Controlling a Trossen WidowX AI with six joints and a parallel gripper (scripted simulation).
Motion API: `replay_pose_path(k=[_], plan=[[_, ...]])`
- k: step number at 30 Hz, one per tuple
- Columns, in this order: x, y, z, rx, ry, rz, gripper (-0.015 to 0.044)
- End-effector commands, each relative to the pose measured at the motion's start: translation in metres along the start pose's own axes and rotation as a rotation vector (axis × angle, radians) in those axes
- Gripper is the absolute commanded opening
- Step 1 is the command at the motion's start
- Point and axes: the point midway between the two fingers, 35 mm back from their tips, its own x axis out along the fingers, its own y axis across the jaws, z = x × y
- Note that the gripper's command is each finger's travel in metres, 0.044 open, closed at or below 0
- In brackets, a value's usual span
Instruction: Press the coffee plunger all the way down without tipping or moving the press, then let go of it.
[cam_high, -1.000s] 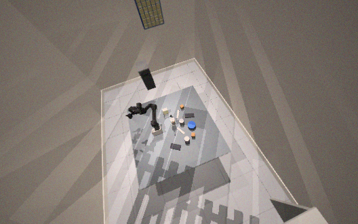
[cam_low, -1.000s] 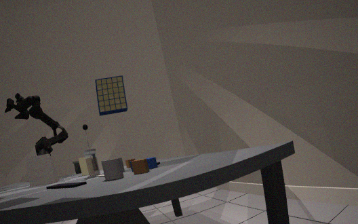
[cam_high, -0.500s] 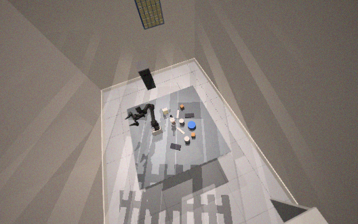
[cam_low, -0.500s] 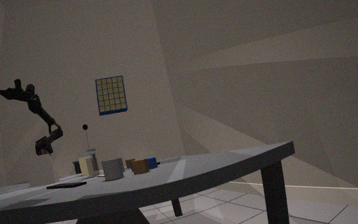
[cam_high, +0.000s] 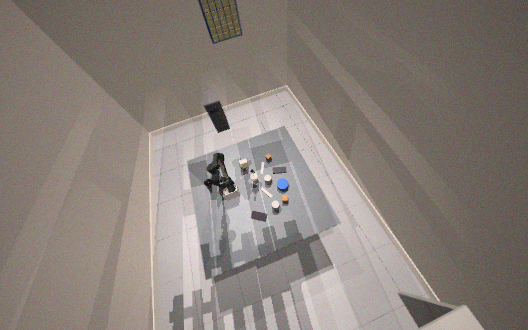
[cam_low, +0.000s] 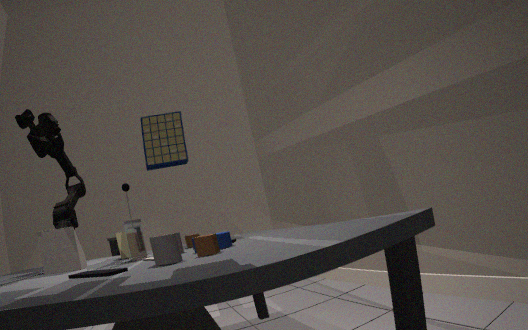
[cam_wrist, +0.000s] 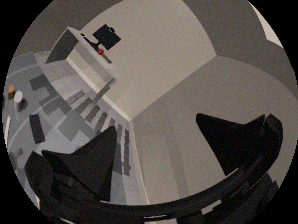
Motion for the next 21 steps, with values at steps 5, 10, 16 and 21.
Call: replay_pose_path(k=[5,10,16,21], plan=[[-0.029,0.124,0.059,-0.125,-0.301,0.636,0.0440],[-0.073,0.174,0.079,-0.113,-0.428,0.972,0.0440],[-0.139,0.210,0.100,-0.020,-0.542,1.375,0.0440],[-0.194,0.219,0.121,0.144,-0.589,1.704,0.0440]])
